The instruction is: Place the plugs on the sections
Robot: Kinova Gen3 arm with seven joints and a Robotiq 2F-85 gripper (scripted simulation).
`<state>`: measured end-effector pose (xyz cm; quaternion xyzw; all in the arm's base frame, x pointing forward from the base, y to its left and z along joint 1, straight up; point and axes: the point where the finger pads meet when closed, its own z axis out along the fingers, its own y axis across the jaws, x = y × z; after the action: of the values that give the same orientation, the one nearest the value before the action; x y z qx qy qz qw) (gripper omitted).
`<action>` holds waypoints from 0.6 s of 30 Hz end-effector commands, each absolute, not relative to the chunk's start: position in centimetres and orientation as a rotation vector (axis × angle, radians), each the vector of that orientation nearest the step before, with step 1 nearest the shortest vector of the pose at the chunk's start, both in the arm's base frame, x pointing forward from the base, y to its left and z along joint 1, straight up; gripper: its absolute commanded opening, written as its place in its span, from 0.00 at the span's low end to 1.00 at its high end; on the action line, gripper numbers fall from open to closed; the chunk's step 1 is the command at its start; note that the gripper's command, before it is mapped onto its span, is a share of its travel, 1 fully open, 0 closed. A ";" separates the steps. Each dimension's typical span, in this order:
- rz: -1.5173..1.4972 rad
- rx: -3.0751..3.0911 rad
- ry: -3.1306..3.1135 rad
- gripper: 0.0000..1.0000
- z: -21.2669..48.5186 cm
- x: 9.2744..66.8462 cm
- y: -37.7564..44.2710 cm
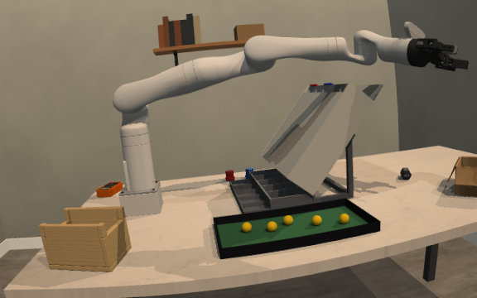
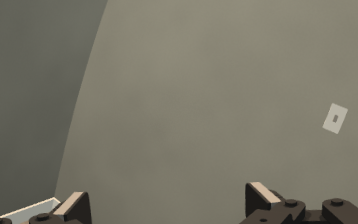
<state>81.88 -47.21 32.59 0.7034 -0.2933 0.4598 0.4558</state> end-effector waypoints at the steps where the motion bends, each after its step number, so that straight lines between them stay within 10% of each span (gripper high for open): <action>1: 1.137 1.732 -0.724 1.00 32.9 81.9 -47.2; 18: 1.137 1.732 -0.724 1.00 39.9 81.9 -47.1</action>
<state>81.88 -47.21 32.60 0.7036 -0.2930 0.4595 0.4559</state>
